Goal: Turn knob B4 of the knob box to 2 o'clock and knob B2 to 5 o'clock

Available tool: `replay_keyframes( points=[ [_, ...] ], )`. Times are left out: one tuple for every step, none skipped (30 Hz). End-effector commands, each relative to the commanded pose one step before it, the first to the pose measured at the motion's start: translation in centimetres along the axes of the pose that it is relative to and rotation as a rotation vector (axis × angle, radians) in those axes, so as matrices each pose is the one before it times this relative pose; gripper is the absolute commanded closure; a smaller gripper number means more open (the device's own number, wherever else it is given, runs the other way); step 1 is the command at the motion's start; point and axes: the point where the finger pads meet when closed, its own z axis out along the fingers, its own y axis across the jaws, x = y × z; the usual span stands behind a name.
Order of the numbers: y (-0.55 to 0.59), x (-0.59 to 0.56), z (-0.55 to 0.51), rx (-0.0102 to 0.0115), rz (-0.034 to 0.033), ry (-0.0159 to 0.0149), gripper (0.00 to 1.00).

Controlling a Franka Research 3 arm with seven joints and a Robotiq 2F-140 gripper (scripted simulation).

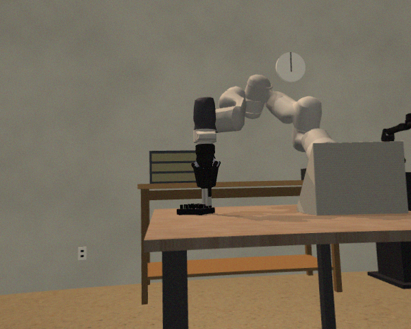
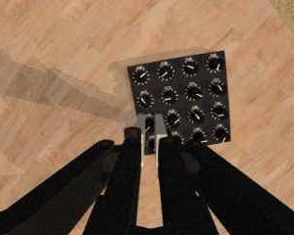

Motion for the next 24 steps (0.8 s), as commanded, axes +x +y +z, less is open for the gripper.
replay_keyframes(
  points=[
    [0.056, -0.027, 0.144, -0.00275, 0.04076, 0.00124, 0.95],
    [0.000, 0.000, 0.000, 0.00000, 0.00000, 0.00000, 0.95],
    [0.000, 0.000, 0.000, 0.00000, 0.00000, 0.00000, 0.95],
    [0.000, 0.000, 0.000, 0.00000, 0.00000, 0.00000, 0.95],
    [0.000, 0.000, 0.000, 0.00000, 0.00000, 0.00000, 0.95],
    [0.000, 0.000, 0.000, 0.00000, 0.00000, 0.00000, 0.88],
    [0.000, 0.000, 0.000, 0.00000, 0.00000, 0.00000, 0.88],
    [0.000, 0.000, 0.000, 0.00000, 0.00000, 0.00000, 0.88],
    [0.000, 0.000, 0.000, 0.00000, 0.00000, 0.00000, 0.88],
    [0.000, 0.000, 0.000, 0.00000, 0.00000, 0.00000, 0.88],
    [0.000, 0.000, 0.000, 0.00000, 0.00000, 0.00000, 0.88],
    [0.000, 0.000, 0.000, 0.00000, 0.00000, 0.00000, 0.88],
    [0.000, 0.000, 0.000, 0.00000, 0.00000, 0.00000, 0.88],
    [0.000, 0.000, 0.000, 0.00000, 0.00000, 0.00000, 0.88],
    [0.000, 0.000, 0.000, 0.00000, 0.00000, 0.00000, 0.88],
    [0.000, 0.000, 0.000, 0.00000, 0.00000, 0.00000, 0.88],
    [0.000, 0.000, 0.000, 0.00000, 0.00000, 0.00000, 0.88],
    [0.000, 0.000, 0.000, 0.00000, 0.00000, 0.00000, 0.88],
    [0.000, 0.000, 0.000, 0.00000, 0.00000, 0.00000, 0.88],
    [0.000, 0.000, 0.000, 0.00000, 0.00000, 0.00000, 0.88],
    [0.000, 0.000, 0.000, 0.00000, 0.00000, 0.00000, 0.88],
    [0.000, 0.000, 0.000, 0.00000, 0.00000, 0.00000, 0.88],
    [0.000, 0.000, 0.000, 0.00000, 0.00000, 0.00000, 0.88],
    [0.000, 0.000, 0.000, 0.00000, 0.00000, 0.00000, 0.88]
  ],
)
